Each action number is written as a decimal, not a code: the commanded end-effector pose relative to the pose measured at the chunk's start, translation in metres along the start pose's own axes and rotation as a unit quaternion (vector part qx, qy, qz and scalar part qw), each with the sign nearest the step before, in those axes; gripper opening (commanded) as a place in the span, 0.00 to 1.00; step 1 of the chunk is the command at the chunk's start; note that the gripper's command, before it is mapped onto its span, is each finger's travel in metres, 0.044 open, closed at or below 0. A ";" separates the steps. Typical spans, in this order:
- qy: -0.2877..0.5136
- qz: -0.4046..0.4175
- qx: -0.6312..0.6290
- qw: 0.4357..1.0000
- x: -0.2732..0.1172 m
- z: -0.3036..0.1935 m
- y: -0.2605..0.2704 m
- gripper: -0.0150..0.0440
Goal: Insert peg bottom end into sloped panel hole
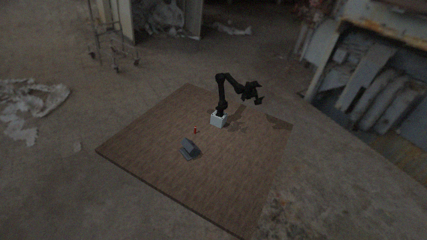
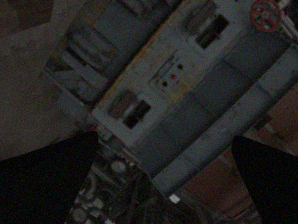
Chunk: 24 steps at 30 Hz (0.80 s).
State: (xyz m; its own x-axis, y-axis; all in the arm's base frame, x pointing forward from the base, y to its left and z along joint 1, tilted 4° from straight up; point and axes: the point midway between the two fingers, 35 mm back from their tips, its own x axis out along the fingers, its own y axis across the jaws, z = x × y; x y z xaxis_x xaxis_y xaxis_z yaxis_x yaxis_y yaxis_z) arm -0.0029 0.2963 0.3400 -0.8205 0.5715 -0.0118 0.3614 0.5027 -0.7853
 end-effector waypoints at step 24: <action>0.223 0.158 0.291 0.917 -0.090 -0.037 0.096 1.00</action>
State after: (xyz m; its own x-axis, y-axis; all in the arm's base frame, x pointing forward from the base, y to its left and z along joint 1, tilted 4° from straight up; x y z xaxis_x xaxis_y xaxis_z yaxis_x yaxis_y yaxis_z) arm 0.1032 0.3178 0.2999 -0.4702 0.8751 -0.1140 0.2096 -0.0147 -0.9777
